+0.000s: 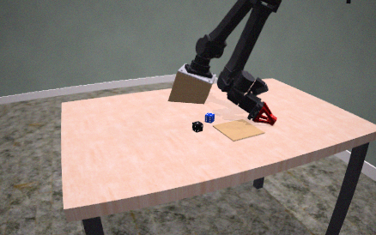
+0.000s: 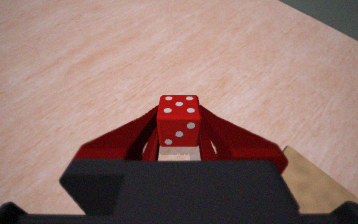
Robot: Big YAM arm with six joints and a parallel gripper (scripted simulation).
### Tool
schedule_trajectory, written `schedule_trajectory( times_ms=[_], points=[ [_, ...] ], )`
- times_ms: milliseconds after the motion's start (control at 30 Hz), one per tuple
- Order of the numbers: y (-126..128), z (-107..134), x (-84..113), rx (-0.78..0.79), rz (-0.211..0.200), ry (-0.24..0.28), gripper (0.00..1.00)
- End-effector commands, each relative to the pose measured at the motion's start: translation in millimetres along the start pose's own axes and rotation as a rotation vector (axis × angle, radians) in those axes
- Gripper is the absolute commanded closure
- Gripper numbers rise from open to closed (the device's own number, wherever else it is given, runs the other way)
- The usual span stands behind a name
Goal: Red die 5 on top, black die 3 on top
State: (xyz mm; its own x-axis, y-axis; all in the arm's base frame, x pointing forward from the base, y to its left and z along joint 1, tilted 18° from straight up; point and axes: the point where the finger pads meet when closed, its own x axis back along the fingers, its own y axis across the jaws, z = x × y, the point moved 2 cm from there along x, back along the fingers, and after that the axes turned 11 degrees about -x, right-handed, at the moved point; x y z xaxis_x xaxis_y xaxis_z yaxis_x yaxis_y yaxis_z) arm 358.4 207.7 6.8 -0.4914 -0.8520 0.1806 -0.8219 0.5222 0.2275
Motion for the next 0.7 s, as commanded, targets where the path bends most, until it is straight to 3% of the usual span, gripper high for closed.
schedule_trajectory(
  times_ms=[0, 667],
  points=[
    [3.2, -6.8, -3.5, 0.018, -0.010, -0.024, 0.75],
    [2.9, -4.7, -4.4, 0.016, -0.011, -0.021, 0.75]
  ],
)
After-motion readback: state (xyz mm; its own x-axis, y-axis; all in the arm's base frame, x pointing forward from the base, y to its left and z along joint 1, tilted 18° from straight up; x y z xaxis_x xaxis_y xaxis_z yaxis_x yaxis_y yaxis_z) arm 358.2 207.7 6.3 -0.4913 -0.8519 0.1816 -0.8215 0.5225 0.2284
